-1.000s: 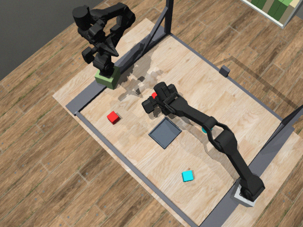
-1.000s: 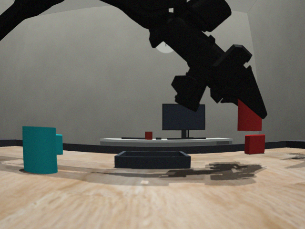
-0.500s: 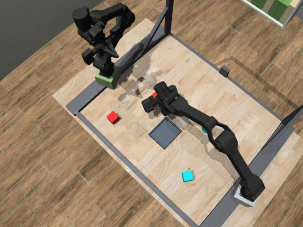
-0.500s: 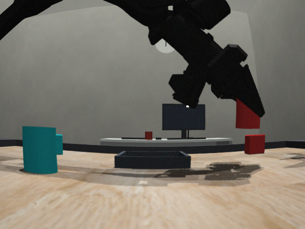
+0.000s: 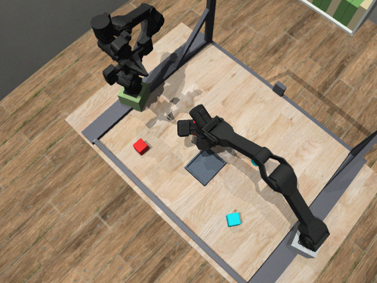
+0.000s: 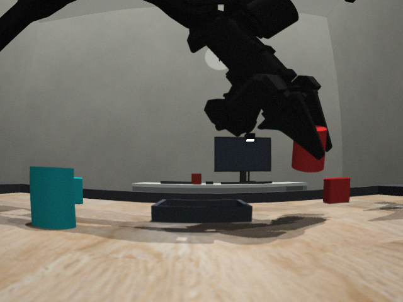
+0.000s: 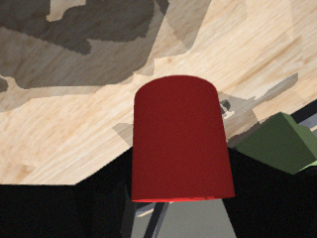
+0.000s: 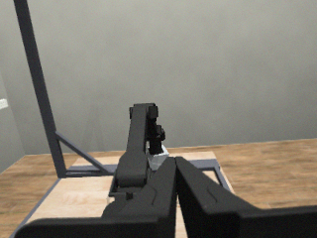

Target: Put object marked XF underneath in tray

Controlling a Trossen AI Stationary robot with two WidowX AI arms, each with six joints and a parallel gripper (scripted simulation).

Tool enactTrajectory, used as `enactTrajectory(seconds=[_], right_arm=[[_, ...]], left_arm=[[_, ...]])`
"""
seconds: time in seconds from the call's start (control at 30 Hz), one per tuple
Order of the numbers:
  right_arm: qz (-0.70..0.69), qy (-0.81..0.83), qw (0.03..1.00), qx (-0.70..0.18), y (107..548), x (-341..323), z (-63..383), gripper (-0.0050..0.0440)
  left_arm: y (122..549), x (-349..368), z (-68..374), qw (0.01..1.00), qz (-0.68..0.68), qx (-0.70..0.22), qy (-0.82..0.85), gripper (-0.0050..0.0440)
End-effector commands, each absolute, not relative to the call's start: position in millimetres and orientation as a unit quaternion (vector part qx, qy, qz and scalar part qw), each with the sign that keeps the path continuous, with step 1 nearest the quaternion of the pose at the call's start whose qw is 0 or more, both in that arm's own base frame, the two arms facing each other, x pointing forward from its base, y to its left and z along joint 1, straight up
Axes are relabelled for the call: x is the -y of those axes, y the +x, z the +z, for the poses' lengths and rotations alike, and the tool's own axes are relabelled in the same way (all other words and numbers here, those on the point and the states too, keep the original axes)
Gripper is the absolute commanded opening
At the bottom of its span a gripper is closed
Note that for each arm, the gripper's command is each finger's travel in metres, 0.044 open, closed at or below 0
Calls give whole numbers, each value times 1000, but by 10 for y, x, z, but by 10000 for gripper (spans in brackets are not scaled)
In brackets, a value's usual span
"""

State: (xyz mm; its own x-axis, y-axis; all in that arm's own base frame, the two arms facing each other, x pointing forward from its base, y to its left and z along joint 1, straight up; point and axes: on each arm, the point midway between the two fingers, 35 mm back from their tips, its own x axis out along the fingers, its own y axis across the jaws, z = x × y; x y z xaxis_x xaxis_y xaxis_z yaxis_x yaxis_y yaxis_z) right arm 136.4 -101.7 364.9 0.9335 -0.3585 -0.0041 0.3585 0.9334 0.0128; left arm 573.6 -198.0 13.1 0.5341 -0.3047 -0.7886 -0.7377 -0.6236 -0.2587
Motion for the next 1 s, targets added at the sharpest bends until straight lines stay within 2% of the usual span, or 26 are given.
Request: enactTrajectory(seconds=[0.0, 0.43, 0.97], right_arm=[[-183, 0, 983, 0, 1376, 1022, 3639, -50], [-183, 0, 983, 0, 1423, 1071, 3512, -50], [-183, 0, 983, 0, 1484, 1115, 3371, -50]], left_arm=[[5741, 1964, 484, 335, 330, -335, -816, 158], [5502, 1846, 481, 483, 284, -435, -705, 158], [5236, 1729, 522, 604, 198, -532, -559, 158]])
